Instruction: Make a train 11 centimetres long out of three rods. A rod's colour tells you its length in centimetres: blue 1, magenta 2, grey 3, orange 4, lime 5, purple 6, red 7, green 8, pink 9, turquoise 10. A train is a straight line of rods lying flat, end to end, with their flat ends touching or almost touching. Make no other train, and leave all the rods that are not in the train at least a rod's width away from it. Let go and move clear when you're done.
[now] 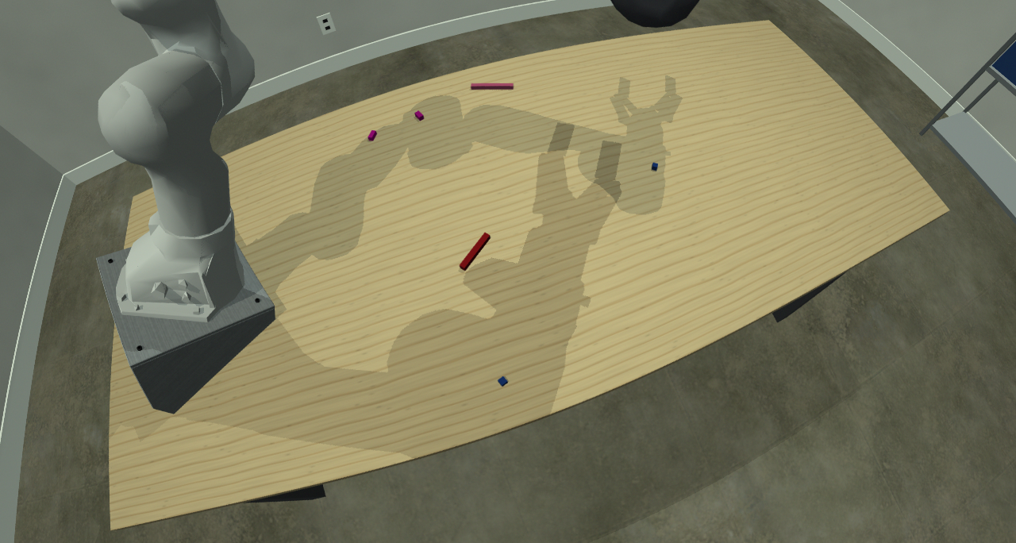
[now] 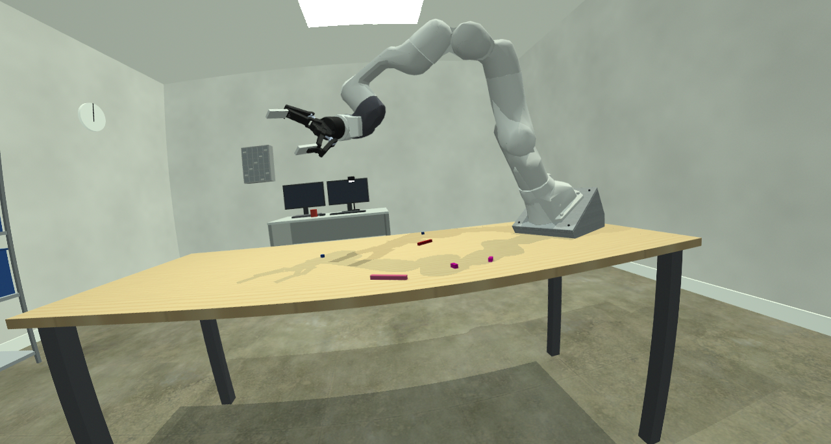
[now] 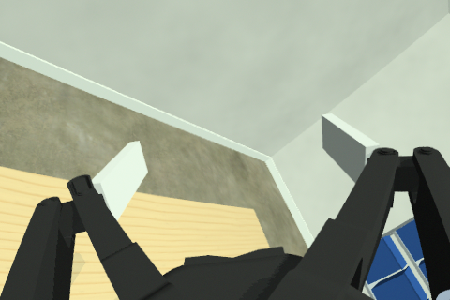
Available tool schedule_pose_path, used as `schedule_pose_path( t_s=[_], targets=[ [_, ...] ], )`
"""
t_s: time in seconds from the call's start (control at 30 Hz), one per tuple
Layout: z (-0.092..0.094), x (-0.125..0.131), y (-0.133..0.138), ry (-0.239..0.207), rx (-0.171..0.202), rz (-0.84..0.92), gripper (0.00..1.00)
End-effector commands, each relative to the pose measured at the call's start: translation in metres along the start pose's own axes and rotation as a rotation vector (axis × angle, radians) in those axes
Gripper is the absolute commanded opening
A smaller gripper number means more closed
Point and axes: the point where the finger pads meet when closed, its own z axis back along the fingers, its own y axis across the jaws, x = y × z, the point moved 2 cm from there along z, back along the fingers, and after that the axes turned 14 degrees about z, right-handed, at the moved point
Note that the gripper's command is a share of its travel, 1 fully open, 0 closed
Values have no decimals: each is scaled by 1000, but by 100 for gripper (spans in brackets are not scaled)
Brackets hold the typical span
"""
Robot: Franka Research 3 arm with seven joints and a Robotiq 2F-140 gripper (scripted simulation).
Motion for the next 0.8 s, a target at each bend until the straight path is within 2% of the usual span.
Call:
schedule_pose_path(
  t_s=[0.0, 0.6, 0.77],
  targets=[
    [0, 0, 0, 0, 0, 0, 100],
    [0, 0, 0, -1, 0, 2, 100],
    [8, 8, -9, -22, -20, 63, 100]
  ],
)
